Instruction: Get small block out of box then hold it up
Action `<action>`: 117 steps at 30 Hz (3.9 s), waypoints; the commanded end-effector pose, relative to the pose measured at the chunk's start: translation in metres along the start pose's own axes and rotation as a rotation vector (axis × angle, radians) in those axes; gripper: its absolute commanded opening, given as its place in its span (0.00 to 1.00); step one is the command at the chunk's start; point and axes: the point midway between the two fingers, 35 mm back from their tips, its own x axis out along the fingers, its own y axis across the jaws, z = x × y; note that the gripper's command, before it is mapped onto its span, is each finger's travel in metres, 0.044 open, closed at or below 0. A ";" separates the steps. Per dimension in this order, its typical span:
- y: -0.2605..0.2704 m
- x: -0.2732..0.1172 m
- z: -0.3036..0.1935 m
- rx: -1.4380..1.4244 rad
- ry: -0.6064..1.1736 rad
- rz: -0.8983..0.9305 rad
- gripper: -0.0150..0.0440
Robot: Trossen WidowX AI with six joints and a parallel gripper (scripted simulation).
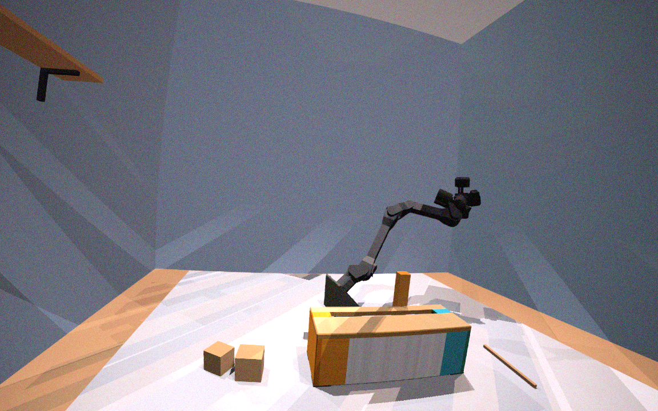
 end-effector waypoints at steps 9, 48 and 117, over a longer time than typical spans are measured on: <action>-0.035 -0.031 0.079 0.021 -0.288 -0.091 0.93; -0.044 -0.543 0.238 -0.081 -1.660 -1.090 0.93; -0.048 -0.722 -0.094 1.527 -2.159 -0.882 0.93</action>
